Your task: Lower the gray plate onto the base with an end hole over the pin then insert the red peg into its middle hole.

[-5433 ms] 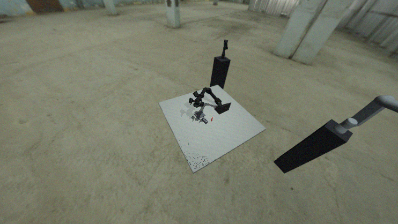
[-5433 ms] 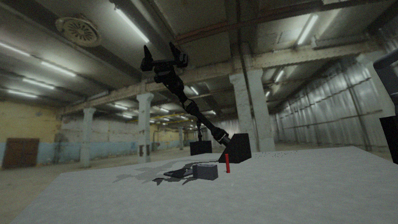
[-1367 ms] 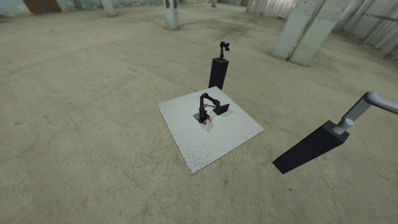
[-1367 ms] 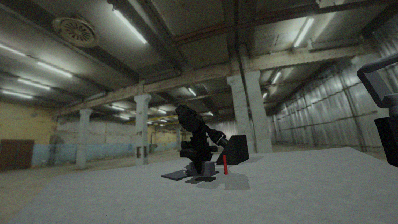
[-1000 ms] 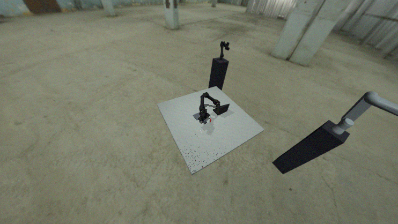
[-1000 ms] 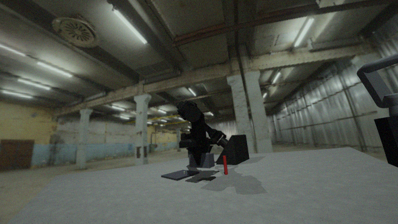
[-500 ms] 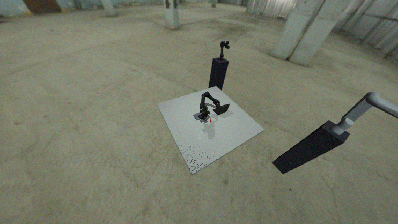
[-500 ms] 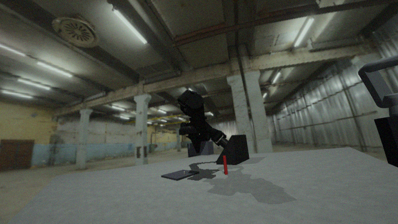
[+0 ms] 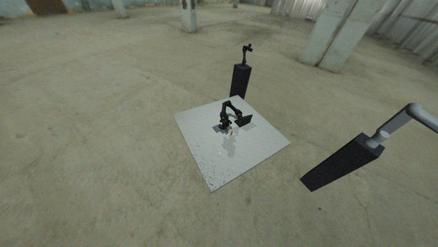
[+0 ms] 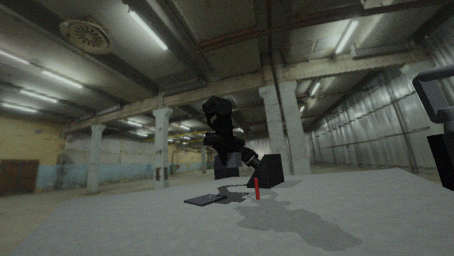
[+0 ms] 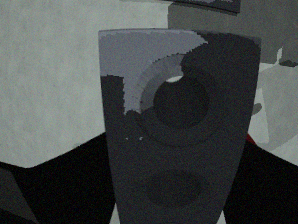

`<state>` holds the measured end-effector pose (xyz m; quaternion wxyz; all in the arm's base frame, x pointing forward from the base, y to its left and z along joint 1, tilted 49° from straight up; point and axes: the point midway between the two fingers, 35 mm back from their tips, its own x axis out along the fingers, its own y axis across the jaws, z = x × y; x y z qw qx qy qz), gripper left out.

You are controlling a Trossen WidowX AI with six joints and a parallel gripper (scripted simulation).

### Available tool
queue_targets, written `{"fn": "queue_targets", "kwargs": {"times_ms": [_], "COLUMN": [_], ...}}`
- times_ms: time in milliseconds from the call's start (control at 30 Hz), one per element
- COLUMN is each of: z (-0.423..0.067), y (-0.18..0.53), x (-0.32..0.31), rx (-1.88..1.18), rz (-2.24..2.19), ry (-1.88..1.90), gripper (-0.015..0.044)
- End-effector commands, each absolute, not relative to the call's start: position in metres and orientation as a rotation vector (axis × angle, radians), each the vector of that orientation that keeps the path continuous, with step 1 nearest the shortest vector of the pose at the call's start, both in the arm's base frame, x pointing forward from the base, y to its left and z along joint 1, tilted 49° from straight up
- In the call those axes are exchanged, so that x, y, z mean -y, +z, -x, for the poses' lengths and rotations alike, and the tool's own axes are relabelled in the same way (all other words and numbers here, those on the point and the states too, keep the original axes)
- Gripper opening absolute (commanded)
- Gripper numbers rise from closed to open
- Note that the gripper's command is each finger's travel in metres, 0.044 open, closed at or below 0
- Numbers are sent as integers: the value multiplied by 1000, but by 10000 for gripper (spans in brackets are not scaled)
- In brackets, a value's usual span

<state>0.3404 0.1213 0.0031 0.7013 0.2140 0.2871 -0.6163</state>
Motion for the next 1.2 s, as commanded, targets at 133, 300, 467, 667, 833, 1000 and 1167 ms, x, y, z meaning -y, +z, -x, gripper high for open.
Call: {"fn": "queue_targets", "kwargs": {"times_ms": [133,300,467,667,833,1000,1167], "z": [-348,-351,-355,-357,-359,-359,-359], "y": [12,18,24,30,36,41,47], "x": [-100,-85,-70,-52,-37,-22,-7], "rx": [-666,-680,-693,-707,-716,-725,-733], "rz": [-465,-453,-441,-424,-410,-394,-377], "ry": [-1363,-1354,-1345,-1336,-1329,-1323,-1318], "gripper": [0,0,0,0,0,0,0]}}
